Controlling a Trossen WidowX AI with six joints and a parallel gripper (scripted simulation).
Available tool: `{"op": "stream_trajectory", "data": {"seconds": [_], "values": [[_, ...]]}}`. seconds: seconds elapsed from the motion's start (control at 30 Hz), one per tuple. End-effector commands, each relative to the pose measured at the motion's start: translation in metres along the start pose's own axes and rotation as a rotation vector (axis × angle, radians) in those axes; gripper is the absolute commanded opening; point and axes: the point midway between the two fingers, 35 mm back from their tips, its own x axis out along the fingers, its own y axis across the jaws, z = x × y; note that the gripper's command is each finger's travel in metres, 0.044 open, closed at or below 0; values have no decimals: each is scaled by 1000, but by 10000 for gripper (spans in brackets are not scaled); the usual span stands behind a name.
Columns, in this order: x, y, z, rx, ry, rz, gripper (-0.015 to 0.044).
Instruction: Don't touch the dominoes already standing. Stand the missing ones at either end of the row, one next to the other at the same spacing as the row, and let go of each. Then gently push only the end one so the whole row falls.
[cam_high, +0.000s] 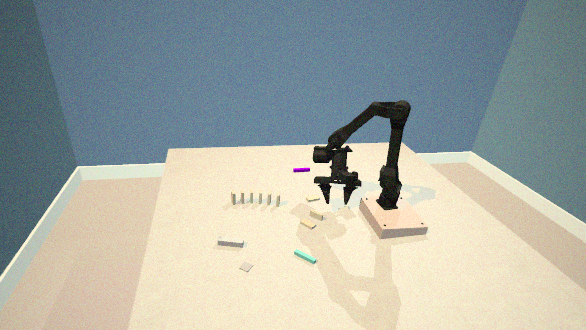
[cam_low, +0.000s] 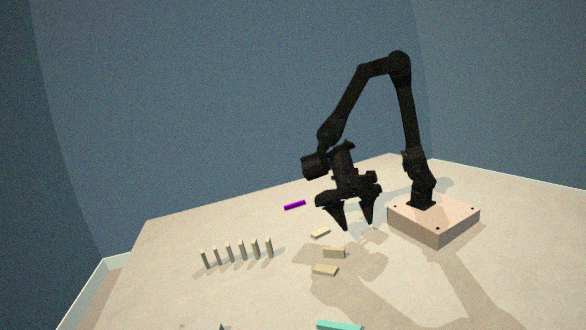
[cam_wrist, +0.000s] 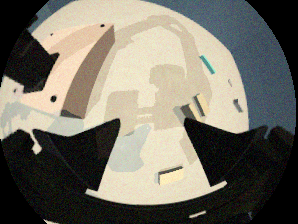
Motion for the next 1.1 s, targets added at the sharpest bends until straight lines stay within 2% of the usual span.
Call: {"op": "stream_trajectory", "data": {"seconds": [0.0,0.03,0.27,0.53,0.77,1.07], "values": [[0,-1,-1,14,4,3,426],[-2,-2,-3,55,16,12,440],[-24,-27,-29,621,218,64,440],[-55,-65,-53,1259,484,-79,440],[-70,-84,-60,1539,577,-218,440],[-70,-84,-61,1551,579,-224,440]]}}
